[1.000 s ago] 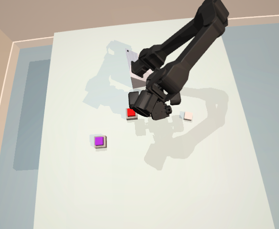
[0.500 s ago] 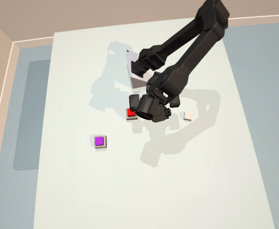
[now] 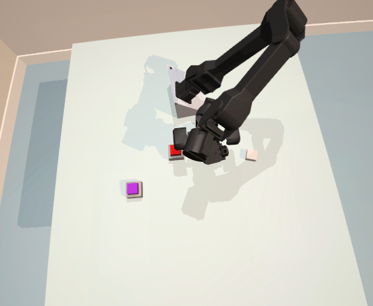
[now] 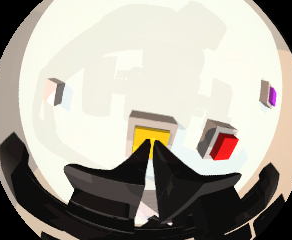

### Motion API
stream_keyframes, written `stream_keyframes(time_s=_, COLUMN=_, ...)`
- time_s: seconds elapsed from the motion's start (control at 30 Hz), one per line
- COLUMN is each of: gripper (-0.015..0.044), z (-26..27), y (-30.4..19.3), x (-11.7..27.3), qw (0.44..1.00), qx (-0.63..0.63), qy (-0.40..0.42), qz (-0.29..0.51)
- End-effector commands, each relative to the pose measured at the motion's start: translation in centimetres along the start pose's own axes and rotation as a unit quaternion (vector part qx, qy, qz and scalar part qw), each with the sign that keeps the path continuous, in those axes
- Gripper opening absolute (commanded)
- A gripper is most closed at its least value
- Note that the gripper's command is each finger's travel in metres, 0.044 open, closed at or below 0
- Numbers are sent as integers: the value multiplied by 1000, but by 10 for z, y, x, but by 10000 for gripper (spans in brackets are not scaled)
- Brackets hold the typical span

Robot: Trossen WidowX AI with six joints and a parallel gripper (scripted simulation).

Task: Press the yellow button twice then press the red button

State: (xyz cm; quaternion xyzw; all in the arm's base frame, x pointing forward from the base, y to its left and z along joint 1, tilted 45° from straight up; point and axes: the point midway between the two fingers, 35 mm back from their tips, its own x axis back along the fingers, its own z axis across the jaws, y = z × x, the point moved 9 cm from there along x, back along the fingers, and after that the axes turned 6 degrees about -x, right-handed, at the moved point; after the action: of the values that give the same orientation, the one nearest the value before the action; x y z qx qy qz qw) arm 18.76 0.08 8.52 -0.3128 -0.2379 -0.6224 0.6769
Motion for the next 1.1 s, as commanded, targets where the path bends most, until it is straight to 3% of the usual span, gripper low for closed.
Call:
stream_keyframes(time_s=0.0, gripper=20, z=0, y=-2, x=-2, qw=1000, qx=-5, qy=3, qz=4)
stream_keyframes(time_s=0.2, gripper=20, z=0, y=-2, x=-2, qw=1000, qx=-5, qy=3, qz=4)
stream_keyframes(time_s=0.4, gripper=20, z=0, y=-2, x=33, qw=1000, qx=-5, qy=2, qz=4)
stream_keyframes(time_s=1.07, gripper=20, z=0, y=-1, x=8, qw=1000, qx=-5, qy=2, qz=4)
